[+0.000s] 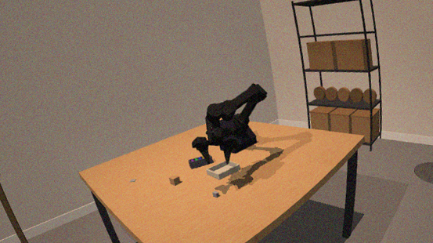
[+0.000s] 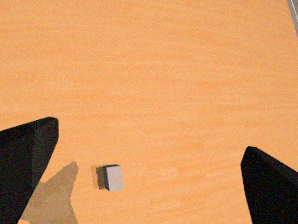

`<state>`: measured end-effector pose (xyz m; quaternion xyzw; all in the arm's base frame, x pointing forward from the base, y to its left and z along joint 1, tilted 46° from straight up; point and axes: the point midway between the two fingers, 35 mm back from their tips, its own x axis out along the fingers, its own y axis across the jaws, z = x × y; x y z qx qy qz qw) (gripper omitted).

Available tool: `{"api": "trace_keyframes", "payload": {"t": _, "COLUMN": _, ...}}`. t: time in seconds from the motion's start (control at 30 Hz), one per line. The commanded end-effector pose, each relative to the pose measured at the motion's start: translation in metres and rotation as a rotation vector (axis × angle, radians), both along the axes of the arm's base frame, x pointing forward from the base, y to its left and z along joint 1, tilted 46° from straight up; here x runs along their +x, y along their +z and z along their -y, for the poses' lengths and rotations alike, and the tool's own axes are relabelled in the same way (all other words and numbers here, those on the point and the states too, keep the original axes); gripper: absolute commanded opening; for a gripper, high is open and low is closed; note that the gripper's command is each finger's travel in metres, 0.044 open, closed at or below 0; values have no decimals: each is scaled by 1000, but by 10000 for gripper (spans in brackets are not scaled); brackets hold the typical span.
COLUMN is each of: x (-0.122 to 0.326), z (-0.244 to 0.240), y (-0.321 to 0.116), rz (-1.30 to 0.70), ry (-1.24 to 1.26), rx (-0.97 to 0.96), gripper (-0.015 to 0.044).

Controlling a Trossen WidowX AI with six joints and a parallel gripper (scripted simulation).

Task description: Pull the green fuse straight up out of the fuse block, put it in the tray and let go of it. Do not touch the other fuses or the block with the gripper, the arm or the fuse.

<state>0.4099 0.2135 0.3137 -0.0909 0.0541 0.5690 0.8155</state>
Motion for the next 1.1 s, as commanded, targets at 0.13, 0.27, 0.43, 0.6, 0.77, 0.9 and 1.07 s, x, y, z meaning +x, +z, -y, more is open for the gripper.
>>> {"api": "trace_keyframes", "payload": {"t": 0.13, "x": 17, "z": 30, "y": -54, "rz": -40, "ry": -54, "rx": -111, "gripper": 269}}
{"api": "trace_keyframes", "payload": {"t": 0.27, "x": 23, "z": 62, "y": -106, "rz": -88, "ry": -84, "rx": -218, "gripper": 164}}
{"api": "trace_keyframes", "payload": {"t": 0.43, "x": 15, "z": 107, "y": -173, "rz": -169, "ry": -87, "rx": -352, "gripper": 74}}
{"api": "trace_keyframes", "payload": {"t": 0.6, "x": -13, "z": 150, "y": -235, "rz": -269, "ry": -40, "rx": -462, "gripper": 74}}
{"api": "trace_keyframes", "payload": {"t": 0.77, "x": -59, "z": 186, "y": -285, "rz": -377, "ry": 57, "rx": -523, "gripper": 74}}
{"api": "trace_keyframes", "payload": {"t": 0.9, "x": -104, "z": 207, "y": -313, "rz": -456, "ry": 164, "rx": -521, "gripper": 74}}
{"api": "trace_keyframes", "payload": {"t": 1.07, "x": -114, "z": 208, "y": -316, "rz": -475, "ry": 196, "rx": -511, "gripper": 74}}
